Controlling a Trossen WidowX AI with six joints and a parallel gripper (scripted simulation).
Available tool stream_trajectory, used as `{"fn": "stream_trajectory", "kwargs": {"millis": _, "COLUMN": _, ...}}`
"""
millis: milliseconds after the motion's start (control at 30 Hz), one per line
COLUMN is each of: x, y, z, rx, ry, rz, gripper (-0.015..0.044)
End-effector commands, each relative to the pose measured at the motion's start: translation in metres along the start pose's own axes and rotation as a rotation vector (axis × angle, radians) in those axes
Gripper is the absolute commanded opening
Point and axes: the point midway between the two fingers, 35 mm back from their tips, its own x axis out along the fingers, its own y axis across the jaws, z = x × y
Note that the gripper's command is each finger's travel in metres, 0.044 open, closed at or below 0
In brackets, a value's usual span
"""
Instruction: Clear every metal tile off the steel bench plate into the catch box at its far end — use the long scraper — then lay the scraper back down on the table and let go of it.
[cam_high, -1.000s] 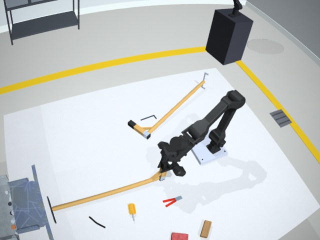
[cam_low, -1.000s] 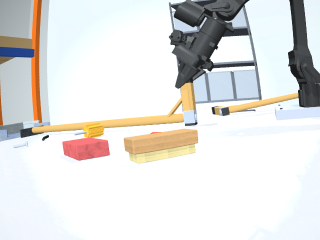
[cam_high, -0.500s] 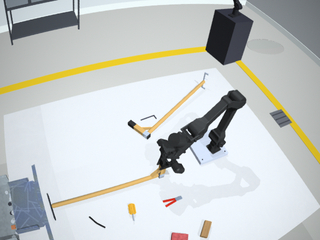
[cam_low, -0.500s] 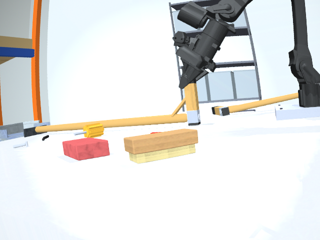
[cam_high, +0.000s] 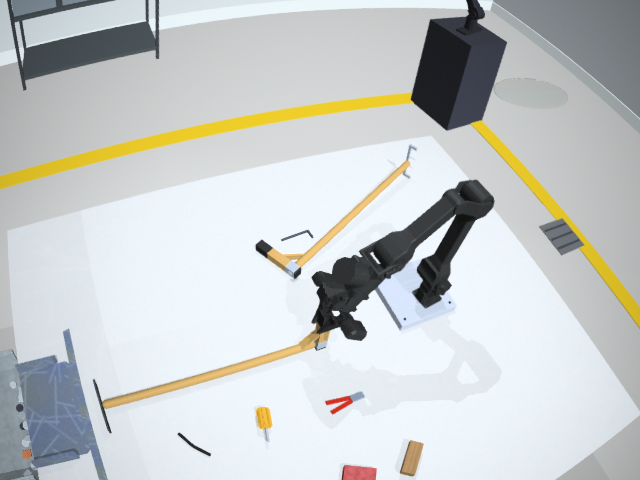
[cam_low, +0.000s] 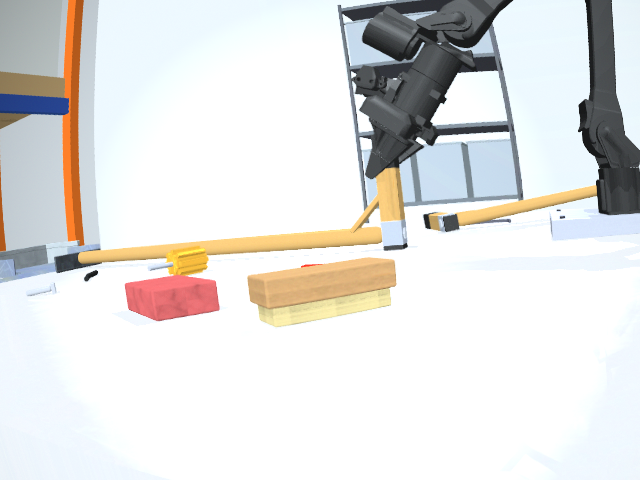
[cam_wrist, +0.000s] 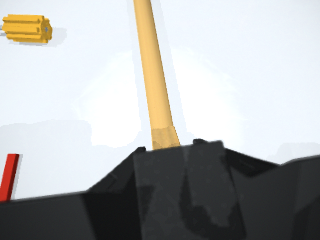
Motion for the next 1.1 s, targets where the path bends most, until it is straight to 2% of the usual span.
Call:
{"fn": "stream_trajectory", "kwargs": {"millis": 0, "x": -0.003, "y": -0.005, "z": 0.002, "rx": 0.003, "ry": -0.014, "rz": -0.003, "gripper": 0.0}}
{"fn": "stream_trajectory", "kwargs": {"millis": 1067, "x": 0.019, "y": -0.015, "z": 0.033, "rx": 0.011, "ry": -0.012, "rz": -0.01, "gripper": 0.0}}
